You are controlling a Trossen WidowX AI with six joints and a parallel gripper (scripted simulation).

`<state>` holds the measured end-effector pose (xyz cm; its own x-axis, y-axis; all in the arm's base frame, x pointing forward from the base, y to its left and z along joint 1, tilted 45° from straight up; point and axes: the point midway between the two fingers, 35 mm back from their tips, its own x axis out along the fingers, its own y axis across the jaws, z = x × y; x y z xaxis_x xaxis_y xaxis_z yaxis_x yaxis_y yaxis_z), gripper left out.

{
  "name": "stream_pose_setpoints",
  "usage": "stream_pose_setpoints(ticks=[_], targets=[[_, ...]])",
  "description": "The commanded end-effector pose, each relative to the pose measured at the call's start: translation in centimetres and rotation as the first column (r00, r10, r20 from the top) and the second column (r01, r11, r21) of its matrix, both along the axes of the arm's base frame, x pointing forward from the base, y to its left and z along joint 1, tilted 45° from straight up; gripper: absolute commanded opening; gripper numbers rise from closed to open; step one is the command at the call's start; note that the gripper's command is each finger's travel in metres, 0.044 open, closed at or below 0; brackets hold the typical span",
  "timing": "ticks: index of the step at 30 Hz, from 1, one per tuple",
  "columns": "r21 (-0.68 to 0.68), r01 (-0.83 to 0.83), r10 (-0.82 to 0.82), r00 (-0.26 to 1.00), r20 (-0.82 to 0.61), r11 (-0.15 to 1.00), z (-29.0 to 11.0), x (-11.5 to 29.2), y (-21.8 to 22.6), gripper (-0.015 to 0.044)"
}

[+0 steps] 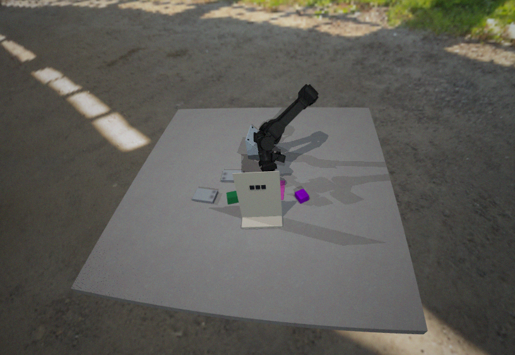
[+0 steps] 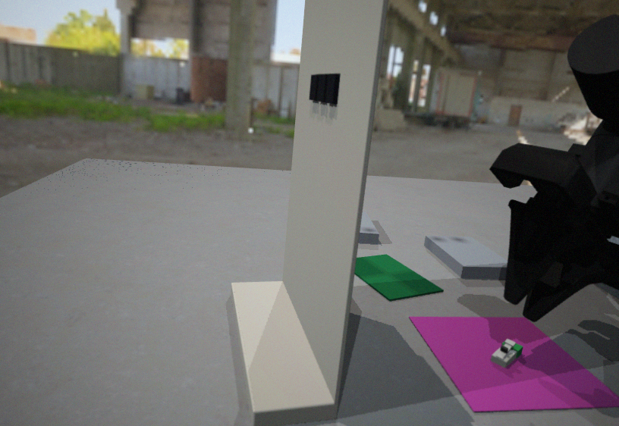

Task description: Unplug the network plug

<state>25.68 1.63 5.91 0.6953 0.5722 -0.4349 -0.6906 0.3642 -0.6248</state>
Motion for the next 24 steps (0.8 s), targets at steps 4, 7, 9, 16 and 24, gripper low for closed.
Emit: stream_pose_setpoints(ticks=[4, 7, 9, 16, 24], targets=[[-0.003, -0.007, 0.007, 1.000, 0.001, 1.000, 0.3, -0.1, -0.4, 0.0156], [-0.006, -0.008, 0.008, 1.000, -0.002, 1.000, 0.4, -0.1, -0.6, 0.0156], [-0.008, -0.008, 0.008, 1.000, -0.003, 1.000, 0.5, -0.1, -0.8, 0.0156], [-0.012, -0.010, 0.010, 1.000, -0.008, 1.000, 0.8, -0.2, -1.3, 0.0156], [-0.016, -0.011, 0.011, 1.000, -0.012, 1.000, 1.2, -0.2, -1.9, 0.0156]])
